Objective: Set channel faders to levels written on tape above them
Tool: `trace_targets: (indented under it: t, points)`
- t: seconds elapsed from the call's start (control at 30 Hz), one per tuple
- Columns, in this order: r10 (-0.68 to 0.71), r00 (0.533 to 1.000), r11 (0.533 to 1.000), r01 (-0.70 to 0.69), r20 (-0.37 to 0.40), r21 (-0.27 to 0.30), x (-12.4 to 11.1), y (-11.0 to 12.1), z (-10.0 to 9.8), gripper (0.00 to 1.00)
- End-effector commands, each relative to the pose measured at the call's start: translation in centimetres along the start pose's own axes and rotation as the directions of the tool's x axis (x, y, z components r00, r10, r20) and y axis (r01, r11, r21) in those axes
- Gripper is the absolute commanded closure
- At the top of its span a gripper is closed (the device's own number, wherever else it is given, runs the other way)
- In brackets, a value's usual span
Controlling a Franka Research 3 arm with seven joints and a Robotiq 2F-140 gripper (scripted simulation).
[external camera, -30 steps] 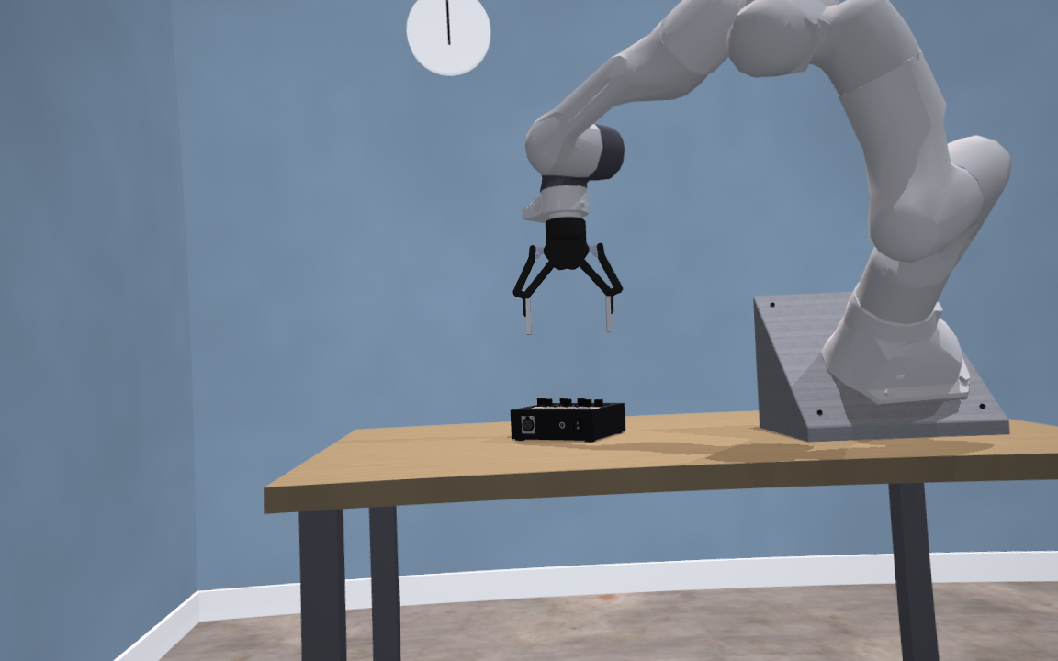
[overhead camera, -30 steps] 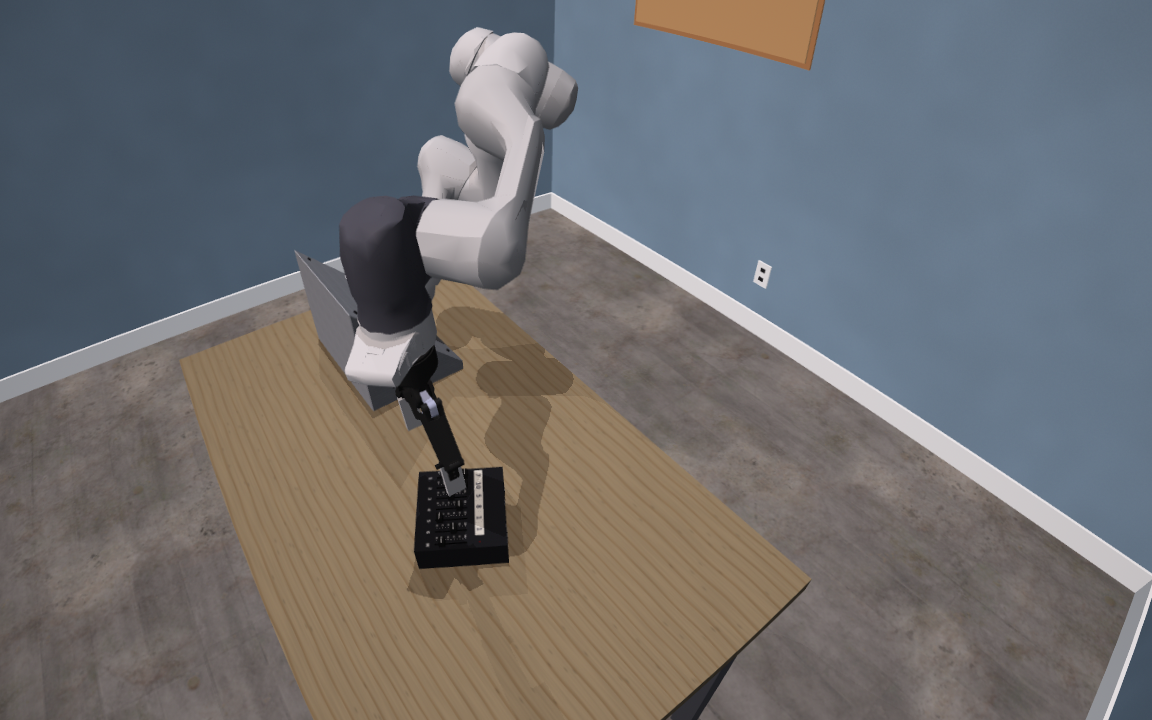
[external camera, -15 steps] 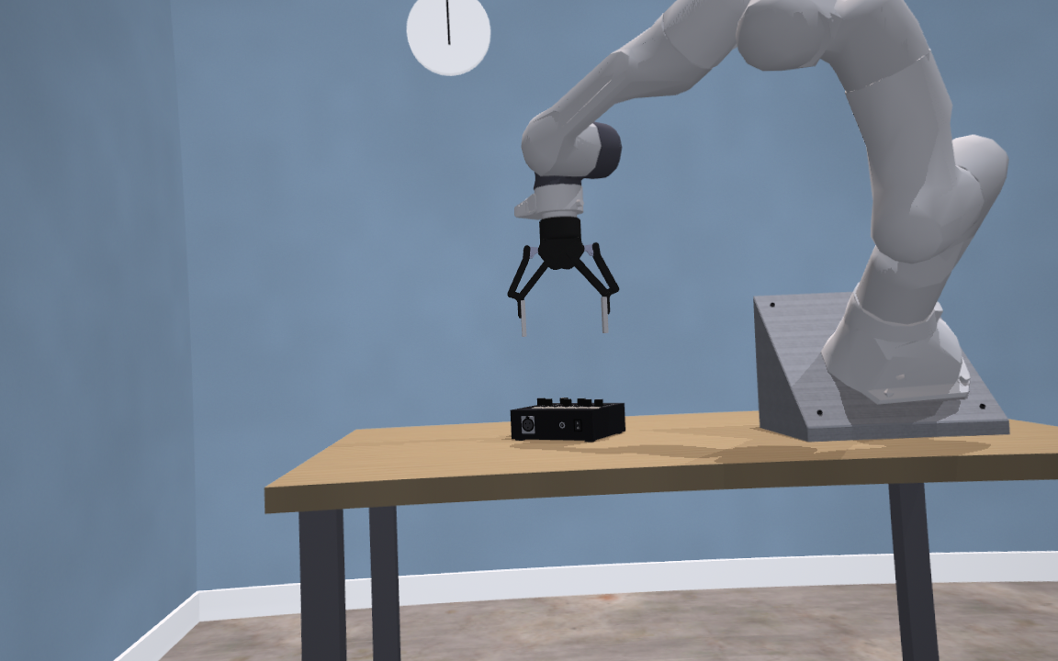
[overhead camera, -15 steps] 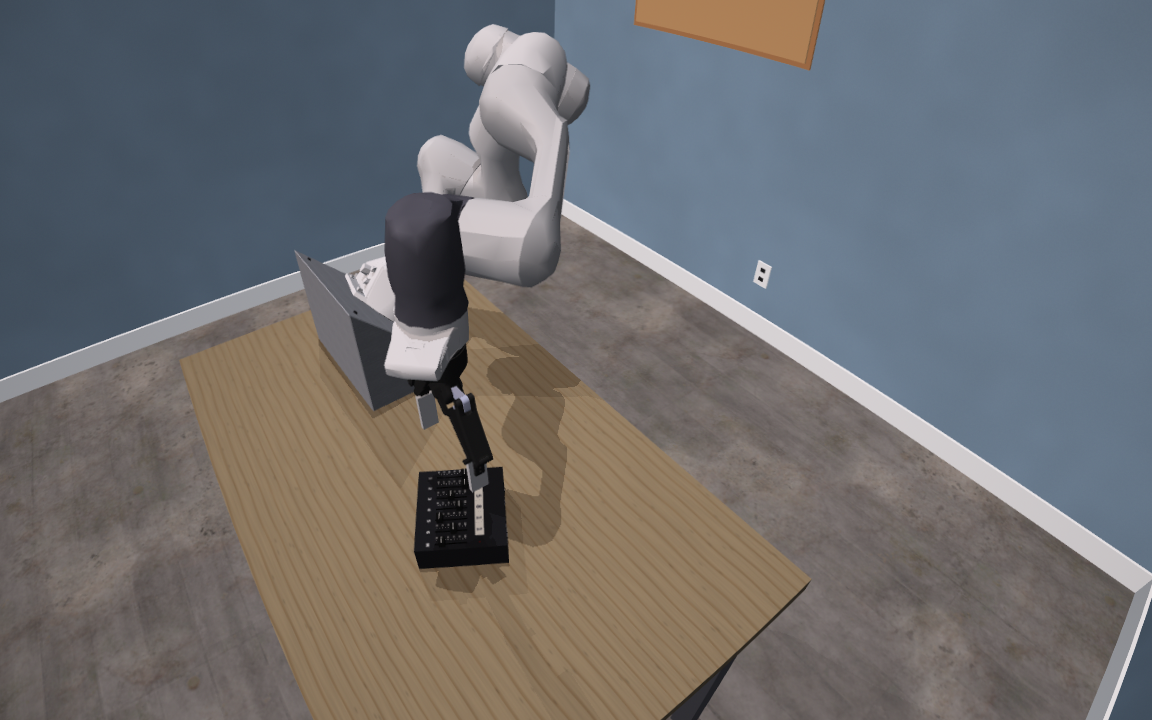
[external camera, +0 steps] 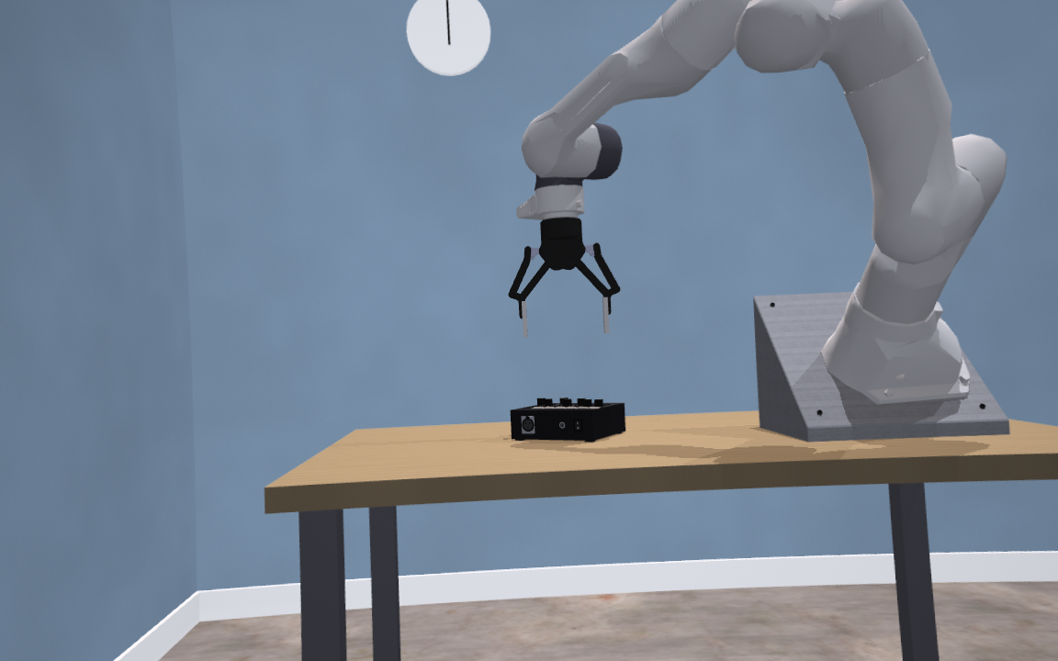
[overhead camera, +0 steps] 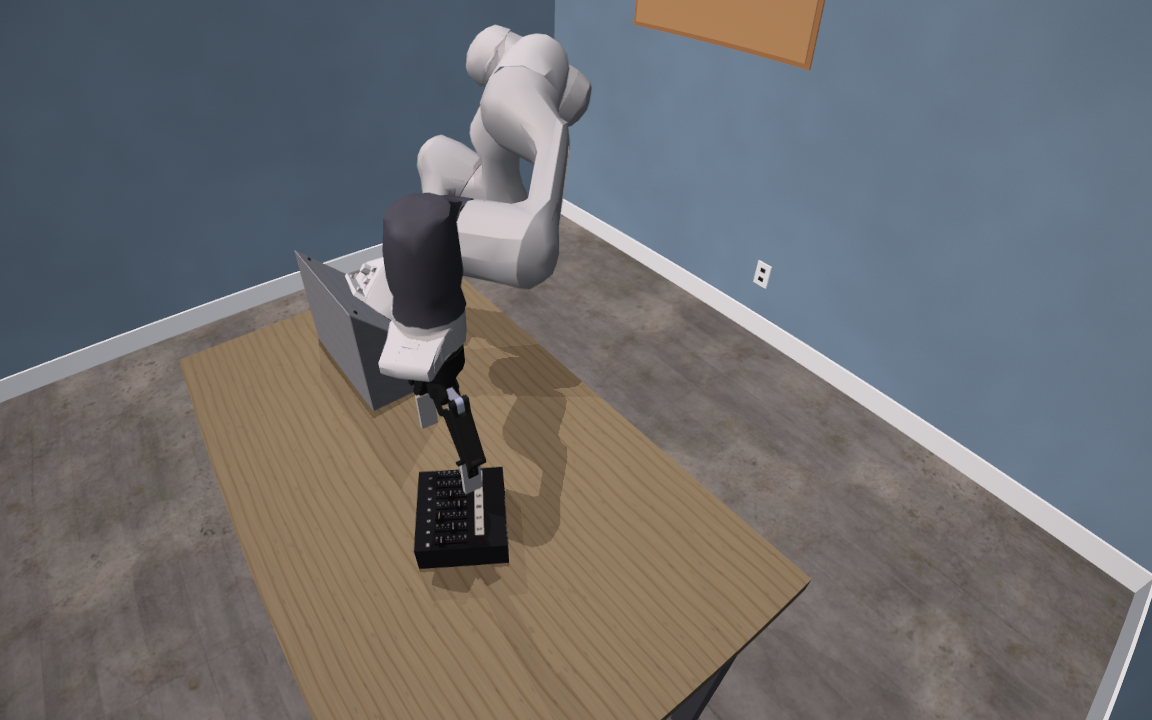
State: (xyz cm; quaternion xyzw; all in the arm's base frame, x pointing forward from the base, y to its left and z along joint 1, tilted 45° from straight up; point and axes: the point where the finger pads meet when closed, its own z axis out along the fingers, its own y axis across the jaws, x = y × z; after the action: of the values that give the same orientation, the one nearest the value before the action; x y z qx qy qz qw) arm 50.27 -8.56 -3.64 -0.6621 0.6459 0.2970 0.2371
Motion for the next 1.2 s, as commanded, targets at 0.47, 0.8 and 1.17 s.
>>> trace_targets:
  t: [0.47, 0.8, 1.17]
  points:
    - [0.621, 0.783, 0.784, -0.621, -0.026, 0.016, 1.9, 1.3, 2.3, 0.0]
    - [0.822, 0.569, 0.569, -0.821, -0.019, 0.039, 3.3, 2.4, 3.8, 0.0]
    - [0.964, 0.265, 0.264, -0.962, 0.016, 0.071, 4.6, 3.4, 5.1, 0.0]
